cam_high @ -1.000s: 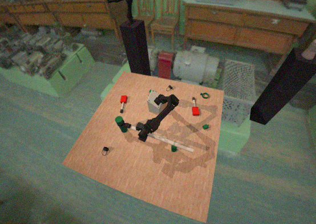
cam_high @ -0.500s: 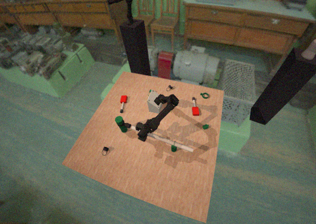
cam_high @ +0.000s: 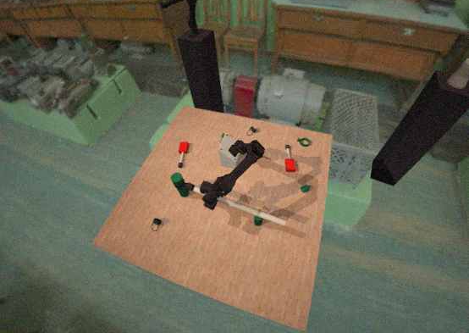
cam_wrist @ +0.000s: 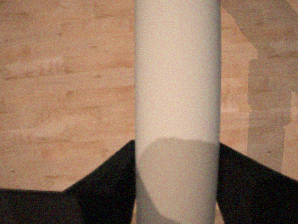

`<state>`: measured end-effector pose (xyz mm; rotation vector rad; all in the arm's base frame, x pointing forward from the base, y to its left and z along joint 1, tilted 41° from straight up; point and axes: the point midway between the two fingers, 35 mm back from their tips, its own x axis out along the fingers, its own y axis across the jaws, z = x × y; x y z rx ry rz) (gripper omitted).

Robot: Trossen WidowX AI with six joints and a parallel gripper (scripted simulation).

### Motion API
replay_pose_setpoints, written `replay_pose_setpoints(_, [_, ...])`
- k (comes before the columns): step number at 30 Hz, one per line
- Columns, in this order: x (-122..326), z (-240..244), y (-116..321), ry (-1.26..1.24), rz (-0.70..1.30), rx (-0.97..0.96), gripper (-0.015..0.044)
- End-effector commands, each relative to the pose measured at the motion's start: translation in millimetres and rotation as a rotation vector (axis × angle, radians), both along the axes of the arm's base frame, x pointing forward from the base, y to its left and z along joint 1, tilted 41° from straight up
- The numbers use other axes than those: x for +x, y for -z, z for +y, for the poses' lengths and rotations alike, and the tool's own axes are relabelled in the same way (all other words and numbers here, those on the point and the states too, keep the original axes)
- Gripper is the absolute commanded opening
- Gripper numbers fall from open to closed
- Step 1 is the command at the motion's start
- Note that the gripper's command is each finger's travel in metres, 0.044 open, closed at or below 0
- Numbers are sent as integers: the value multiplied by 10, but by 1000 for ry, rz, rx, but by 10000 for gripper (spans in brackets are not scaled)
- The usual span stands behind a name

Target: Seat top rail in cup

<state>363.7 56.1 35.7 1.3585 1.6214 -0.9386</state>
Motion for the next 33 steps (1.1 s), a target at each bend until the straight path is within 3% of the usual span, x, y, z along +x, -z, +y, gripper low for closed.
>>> replay_pose_setpoints(1, [9, -127, 86, 2, 1, -13, 0])
replay_pose_setpoints(33, [10, -155, 117, 2, 1, -11, 0])
